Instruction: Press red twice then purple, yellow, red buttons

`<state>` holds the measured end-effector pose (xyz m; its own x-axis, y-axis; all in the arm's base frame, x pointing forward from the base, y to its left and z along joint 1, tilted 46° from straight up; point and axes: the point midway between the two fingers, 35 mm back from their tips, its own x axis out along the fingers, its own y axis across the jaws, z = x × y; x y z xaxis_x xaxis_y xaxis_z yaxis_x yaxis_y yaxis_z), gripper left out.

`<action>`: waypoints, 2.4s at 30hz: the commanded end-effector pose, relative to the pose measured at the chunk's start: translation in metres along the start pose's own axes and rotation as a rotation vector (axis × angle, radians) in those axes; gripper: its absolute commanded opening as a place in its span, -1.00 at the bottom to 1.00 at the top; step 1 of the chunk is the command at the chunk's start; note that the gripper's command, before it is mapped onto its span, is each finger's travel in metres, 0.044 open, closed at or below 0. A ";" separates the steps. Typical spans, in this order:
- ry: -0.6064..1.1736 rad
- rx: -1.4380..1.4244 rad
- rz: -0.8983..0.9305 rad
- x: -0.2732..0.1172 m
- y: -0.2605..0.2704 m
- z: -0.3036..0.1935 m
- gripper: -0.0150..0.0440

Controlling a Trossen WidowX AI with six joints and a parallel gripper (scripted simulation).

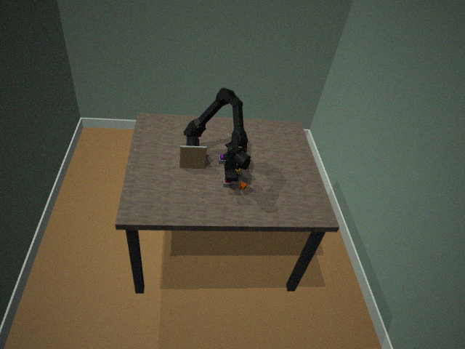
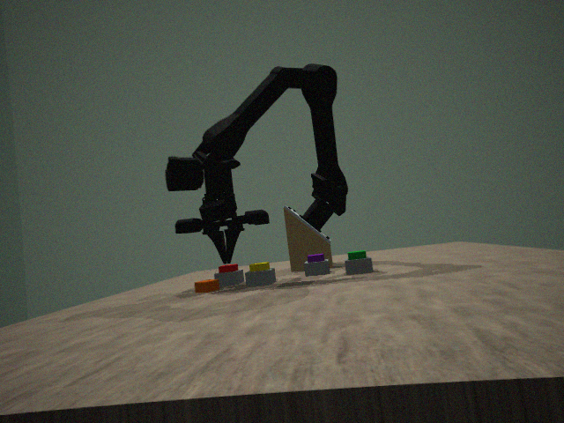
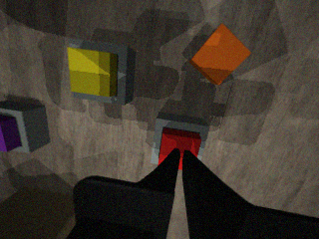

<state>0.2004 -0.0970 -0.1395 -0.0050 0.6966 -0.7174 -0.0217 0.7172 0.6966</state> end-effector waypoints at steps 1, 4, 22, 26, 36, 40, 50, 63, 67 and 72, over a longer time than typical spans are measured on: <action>0.002 0.006 0.009 0.010 0.001 -0.002 -0.42; 0.002 0.006 0.009 0.013 0.001 -0.002 -0.42; 0.002 0.006 0.009 0.013 0.001 -0.002 -0.42; 0.003 0.003 0.006 0.001 0.001 -0.001 -0.42; 0.003 0.007 0.007 -0.032 0.000 -0.001 -0.42; 0.004 0.007 0.006 -0.081 0.000 -0.001 -0.42; 0.004 0.009 0.003 -0.091 0.034 0.004 -0.42; 0.006 0.010 0.017 -0.085 0.182 -0.014 -0.42; 0.006 0.010 0.017 -0.085 0.182 -0.014 -0.42; 0.005 0.010 0.014 -0.061 0.181 -0.012 -0.42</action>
<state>0.1853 -0.0268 0.0416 -0.0084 0.7058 -0.7083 -0.0085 0.7083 0.7059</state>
